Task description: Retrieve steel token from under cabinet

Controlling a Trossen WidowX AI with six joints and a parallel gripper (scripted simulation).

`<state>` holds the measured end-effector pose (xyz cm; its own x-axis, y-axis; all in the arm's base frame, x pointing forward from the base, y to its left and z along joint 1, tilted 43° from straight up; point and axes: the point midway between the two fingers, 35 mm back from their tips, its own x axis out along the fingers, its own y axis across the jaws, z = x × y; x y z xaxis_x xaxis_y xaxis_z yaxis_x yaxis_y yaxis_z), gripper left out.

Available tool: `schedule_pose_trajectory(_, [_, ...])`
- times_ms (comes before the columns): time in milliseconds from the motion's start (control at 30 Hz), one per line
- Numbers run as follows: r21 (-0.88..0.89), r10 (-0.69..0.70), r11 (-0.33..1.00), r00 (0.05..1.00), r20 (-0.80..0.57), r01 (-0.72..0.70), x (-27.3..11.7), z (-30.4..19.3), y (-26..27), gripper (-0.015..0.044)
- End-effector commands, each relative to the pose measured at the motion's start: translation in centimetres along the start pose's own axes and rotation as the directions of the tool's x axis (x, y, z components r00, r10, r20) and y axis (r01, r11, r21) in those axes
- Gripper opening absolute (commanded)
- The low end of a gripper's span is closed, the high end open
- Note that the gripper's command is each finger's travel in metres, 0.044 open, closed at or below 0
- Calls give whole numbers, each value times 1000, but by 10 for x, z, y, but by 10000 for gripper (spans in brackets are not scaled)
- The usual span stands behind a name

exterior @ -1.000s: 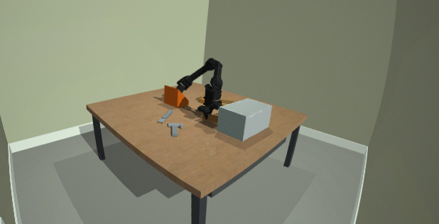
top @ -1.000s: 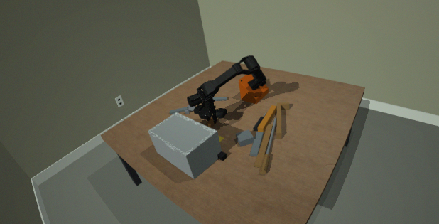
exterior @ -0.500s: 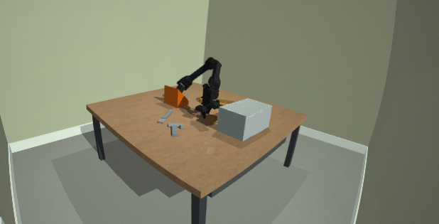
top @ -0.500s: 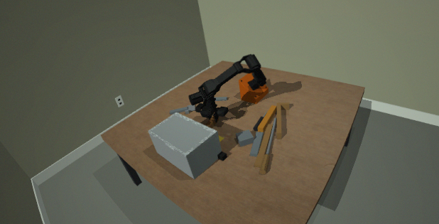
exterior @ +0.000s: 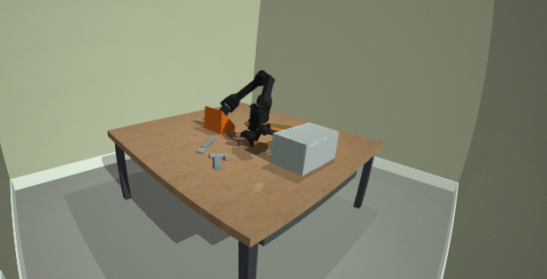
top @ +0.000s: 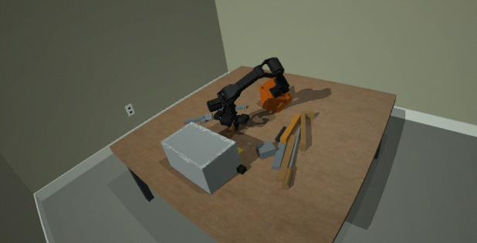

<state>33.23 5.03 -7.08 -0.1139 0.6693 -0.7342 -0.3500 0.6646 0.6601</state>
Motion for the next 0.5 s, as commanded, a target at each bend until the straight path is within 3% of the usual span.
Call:
schedule_pose_trajectory(0, [1, 2, 1000, 1000, -2, -2, 1, -6, 0, 0])
schedule_pose_trajectory(467, [1, 1, 1000, 1000, -3, -1, 1, -23, -1, 0])
